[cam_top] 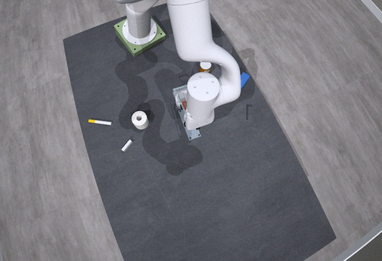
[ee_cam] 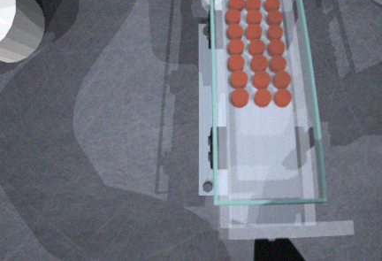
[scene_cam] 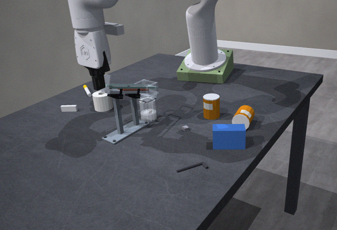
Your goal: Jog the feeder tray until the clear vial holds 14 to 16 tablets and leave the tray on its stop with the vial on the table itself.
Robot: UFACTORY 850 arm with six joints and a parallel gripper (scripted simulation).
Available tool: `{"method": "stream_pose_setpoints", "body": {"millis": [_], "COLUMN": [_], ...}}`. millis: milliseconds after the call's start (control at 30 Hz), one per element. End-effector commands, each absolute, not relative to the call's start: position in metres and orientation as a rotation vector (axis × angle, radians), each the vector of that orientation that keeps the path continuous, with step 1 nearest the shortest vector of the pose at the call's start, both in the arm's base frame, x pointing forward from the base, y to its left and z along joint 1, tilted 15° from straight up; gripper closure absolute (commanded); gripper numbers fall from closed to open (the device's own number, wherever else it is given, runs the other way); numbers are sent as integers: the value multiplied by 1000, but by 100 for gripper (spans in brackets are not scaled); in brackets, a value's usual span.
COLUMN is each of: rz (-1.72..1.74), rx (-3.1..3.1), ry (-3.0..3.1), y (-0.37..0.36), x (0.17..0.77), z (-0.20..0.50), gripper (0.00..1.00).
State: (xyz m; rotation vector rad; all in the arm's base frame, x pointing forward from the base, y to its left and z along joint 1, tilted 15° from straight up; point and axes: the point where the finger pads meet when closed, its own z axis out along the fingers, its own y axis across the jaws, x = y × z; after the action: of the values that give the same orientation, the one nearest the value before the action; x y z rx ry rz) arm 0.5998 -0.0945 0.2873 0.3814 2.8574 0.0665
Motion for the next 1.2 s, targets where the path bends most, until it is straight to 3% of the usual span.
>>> {"method": "stream_pose_setpoints", "body": {"millis": [0, 1167], "rz": [67, 67], "rx": [381, 381], "ry": [2857, 2857], "y": [-94, -101], "x": [597, 621], "z": [286, 303], "gripper": [100, 100]}}
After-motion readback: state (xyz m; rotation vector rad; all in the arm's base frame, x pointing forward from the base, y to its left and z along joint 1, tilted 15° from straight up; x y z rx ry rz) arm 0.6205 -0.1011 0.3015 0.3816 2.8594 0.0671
